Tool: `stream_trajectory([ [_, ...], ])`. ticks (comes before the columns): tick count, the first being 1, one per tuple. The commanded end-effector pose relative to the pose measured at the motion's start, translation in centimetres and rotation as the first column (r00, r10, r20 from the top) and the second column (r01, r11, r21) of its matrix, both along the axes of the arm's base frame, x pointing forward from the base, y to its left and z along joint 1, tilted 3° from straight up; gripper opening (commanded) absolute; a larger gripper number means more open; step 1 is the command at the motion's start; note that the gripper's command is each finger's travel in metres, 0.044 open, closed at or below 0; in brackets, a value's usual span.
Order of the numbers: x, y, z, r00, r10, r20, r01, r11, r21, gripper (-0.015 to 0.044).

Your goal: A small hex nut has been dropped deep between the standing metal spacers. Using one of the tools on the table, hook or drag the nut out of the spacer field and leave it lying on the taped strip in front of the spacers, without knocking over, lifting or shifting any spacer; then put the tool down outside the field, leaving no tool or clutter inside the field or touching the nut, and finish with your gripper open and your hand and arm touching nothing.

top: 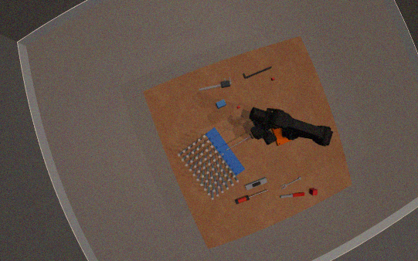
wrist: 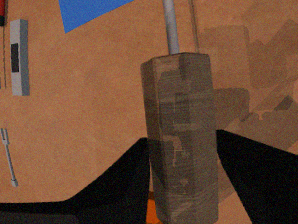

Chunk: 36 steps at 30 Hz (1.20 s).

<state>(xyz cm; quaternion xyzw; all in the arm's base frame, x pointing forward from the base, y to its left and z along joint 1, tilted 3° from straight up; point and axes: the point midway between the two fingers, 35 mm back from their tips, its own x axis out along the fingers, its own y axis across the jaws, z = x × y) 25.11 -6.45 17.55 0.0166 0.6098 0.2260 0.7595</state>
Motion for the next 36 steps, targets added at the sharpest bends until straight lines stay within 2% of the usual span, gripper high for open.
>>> stream_trajectory([
  [1,0.3,-1.0,0.2,0.992,-0.117,-0.040,0.116,0.993,-0.016,0.0000],
  [9,0.7,-3.0,0.3,0.923,-0.363,-0.126,0.359,0.932,-0.058,0.0000],
  [17,1.0,-5.0,0.4,0.786,-0.589,-0.185,0.578,0.808,-0.116,0.0000],
  [26,1.1,-7.3,0.5,0.564,-0.797,-0.217,0.777,0.601,-0.189,0.0000],
  [36,1.2,-9.9,0.6,0.255,-0.944,-0.211,0.915,0.306,-0.263,0.0000],
])
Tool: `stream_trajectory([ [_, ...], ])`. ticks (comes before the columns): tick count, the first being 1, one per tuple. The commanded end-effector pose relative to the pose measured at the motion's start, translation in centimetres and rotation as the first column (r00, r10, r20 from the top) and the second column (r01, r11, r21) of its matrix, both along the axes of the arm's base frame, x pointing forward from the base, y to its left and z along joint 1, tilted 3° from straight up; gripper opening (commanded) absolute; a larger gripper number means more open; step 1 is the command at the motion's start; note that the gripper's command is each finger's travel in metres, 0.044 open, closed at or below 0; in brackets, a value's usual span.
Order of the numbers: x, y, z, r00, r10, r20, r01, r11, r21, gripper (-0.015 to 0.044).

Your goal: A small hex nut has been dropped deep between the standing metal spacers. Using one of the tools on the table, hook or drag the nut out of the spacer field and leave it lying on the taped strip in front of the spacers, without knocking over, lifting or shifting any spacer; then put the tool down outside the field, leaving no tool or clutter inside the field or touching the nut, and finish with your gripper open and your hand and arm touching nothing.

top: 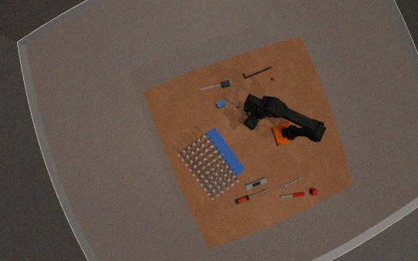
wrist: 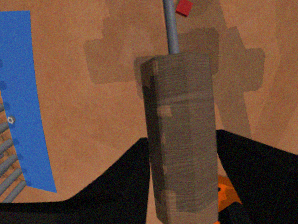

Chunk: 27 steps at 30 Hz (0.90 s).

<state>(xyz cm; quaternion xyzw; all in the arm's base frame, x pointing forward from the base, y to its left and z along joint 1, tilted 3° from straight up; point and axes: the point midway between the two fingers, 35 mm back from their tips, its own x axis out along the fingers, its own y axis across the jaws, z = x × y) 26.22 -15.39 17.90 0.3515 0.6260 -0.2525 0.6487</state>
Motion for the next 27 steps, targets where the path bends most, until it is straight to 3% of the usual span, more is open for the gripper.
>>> stream_trajectory([
  [1,0.1,-1.3,0.3,0.990,-0.142,-0.019,0.141,0.990,-0.028,0.0000],
  [13,-0.1,-4.4,0.5,0.851,-0.523,-0.048,0.517,0.850,-0.098,0.0000],
  [27,-0.6,-8.0,0.9,0.516,-0.857,-0.008,0.843,0.509,-0.175,0.0000],
])
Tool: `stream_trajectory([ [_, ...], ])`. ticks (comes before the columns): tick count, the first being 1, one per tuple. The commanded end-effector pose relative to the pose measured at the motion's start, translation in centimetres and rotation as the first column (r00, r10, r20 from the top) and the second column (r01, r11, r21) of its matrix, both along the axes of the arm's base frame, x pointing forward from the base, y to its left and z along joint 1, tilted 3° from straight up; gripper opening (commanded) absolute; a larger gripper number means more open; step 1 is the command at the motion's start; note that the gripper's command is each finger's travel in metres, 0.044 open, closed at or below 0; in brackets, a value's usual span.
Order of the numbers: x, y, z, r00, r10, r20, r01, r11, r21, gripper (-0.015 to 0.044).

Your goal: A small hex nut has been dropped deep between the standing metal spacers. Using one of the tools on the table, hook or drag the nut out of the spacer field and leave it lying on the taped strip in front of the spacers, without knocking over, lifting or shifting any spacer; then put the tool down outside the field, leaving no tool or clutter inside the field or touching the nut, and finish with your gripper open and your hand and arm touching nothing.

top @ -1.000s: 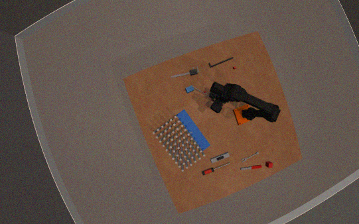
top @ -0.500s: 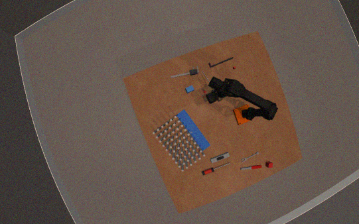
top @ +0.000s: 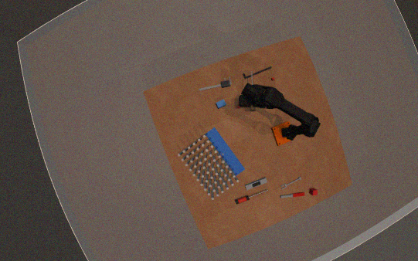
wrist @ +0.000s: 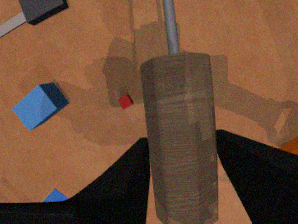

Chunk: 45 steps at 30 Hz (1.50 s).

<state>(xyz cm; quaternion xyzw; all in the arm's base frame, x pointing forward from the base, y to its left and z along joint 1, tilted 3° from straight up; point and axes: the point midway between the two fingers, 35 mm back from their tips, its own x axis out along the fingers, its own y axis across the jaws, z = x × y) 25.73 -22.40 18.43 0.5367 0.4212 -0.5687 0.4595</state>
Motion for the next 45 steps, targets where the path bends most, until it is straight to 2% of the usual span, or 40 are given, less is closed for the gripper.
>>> stream_trajectory([
  [1,-0.2,-1.3,0.4,0.990,-0.143,0.001,0.143,0.989,-0.039,0.0000],
  [13,-0.9,-4.4,0.7,0.853,-0.521,0.037,0.521,0.845,-0.123,0.0000],
  [26,-1.9,-7.6,1.1,0.554,-0.820,0.141,0.829,0.528,-0.184,0.0000],
  [33,-2.4,-9.1,1.3,0.370,-0.905,0.210,0.923,0.333,-0.192,0.0000],
  [45,-2.4,-9.2,1.1,0.365,-0.906,0.212,0.925,0.328,-0.192,0.0000],
])
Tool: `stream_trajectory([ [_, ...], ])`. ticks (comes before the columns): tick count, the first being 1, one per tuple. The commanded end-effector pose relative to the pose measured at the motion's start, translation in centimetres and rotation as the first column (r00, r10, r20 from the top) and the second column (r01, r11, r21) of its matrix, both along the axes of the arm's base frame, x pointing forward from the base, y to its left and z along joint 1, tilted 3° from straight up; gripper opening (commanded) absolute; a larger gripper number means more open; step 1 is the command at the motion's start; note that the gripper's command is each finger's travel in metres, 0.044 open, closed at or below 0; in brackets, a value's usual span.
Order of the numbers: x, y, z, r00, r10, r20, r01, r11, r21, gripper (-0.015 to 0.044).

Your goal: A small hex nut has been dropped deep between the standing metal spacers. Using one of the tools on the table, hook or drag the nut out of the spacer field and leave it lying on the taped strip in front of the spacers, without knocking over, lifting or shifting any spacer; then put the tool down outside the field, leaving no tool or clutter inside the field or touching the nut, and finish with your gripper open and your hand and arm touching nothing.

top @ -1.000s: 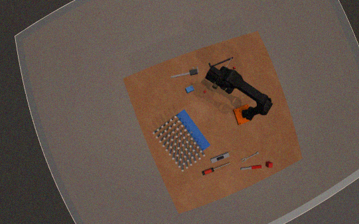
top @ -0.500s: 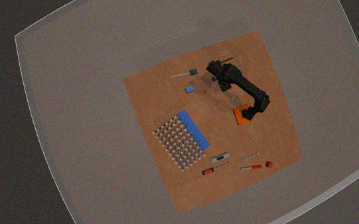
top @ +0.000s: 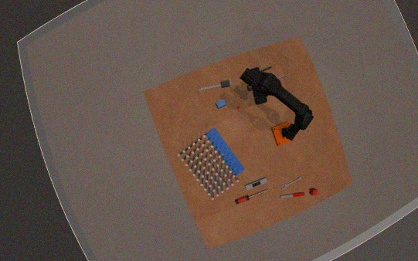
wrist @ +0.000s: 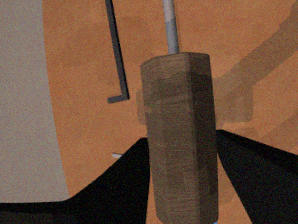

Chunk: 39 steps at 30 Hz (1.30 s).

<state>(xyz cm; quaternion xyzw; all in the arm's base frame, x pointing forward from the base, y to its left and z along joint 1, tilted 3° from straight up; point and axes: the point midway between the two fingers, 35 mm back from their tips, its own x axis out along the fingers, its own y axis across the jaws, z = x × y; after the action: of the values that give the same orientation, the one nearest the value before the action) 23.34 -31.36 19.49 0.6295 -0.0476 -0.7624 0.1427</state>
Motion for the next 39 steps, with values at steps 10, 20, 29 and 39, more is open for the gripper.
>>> stream_trajectory([
  [10,0.2,-0.3,-0.6,1.000,-0.007,-0.001,0.007,1.000,-0.012,0.0000],
  [20,0.3,-0.5,-1.4,1.000,-0.007,-0.001,0.007,1.000,-0.012,0.0000],
  [29,0.5,-0.6,-2.0,1.000,-0.007,-0.001,0.007,1.000,-0.012,0.0000],
  [39,0.6,-0.6,-2.7,1.000,-0.007,0.000,0.007,1.000,-0.012,0.0000],
])
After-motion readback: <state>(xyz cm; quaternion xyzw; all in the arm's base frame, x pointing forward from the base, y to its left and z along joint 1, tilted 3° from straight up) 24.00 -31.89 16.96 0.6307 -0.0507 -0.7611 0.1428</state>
